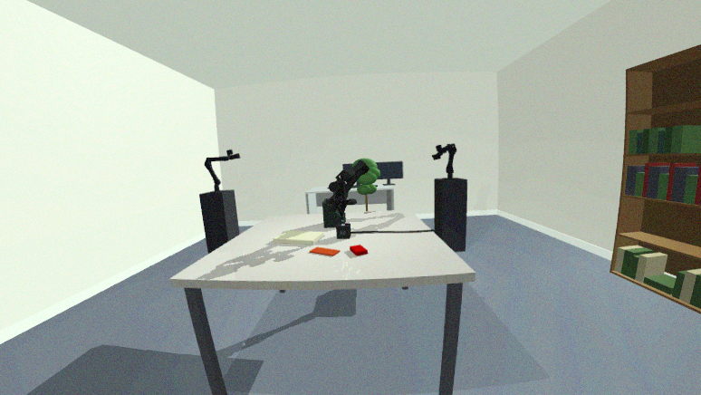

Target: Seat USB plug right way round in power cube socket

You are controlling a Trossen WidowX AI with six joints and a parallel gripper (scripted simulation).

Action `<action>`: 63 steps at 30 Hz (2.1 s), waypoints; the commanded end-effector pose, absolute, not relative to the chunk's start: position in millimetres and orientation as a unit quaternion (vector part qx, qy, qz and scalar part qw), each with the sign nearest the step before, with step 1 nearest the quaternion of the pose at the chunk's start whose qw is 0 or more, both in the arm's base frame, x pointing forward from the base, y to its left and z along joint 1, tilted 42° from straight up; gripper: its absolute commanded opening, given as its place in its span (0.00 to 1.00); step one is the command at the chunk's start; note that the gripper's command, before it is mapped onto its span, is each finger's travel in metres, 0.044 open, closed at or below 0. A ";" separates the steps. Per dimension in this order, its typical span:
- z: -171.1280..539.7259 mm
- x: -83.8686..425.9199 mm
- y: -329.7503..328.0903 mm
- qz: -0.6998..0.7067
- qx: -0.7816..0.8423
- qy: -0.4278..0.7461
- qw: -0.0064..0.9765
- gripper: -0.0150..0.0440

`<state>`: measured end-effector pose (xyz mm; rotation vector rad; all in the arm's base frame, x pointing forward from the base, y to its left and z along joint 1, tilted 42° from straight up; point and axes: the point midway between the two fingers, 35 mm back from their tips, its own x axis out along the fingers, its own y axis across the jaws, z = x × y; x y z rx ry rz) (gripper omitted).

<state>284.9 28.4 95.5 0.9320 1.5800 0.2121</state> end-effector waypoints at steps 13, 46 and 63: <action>95.3 284.6 28.4 0.224 0.276 0.651 0.670 0.25; 95.3 284.6 28.4 0.476 -0.030 0.498 0.724 0.25; 95.3 284.6 28.4 0.574 -0.189 0.380 0.700 0.25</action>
